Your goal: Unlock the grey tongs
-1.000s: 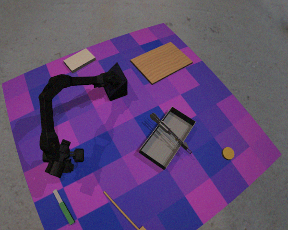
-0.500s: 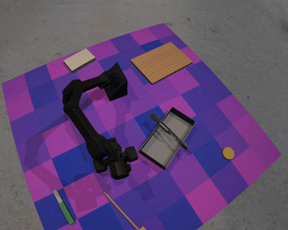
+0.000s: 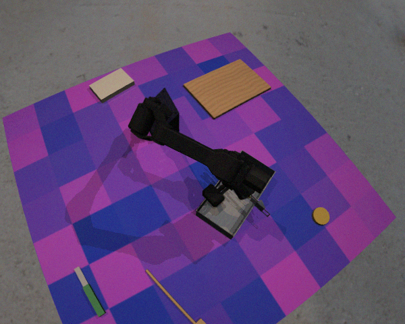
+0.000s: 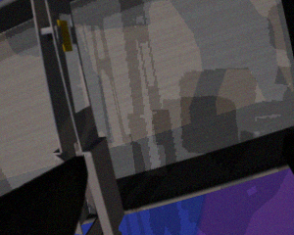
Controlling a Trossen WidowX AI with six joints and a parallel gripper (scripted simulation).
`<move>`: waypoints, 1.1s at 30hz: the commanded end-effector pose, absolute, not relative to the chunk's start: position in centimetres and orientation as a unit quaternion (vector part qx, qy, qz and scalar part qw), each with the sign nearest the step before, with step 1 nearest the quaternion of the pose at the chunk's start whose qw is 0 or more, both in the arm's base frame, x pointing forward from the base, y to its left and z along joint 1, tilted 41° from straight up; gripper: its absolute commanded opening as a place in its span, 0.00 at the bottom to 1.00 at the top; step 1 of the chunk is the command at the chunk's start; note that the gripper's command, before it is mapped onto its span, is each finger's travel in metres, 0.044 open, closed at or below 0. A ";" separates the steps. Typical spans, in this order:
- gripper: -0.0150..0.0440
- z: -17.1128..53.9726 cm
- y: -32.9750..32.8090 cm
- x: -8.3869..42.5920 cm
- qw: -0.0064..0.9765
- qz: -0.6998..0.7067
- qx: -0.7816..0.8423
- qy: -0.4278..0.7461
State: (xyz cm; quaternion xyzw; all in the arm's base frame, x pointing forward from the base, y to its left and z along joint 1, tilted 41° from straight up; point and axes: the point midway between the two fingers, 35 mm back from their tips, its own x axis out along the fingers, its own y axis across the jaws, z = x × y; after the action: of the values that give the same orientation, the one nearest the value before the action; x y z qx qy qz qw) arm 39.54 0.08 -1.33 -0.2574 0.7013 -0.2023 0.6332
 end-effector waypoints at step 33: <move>1.00 -6.8 2.1 36.5 0.605 -0.195 -0.284 0.718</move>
State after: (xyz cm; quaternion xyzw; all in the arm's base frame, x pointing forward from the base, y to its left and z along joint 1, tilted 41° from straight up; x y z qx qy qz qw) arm 36.56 2.47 -6.50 -0.2804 0.7182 -0.1955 0.6061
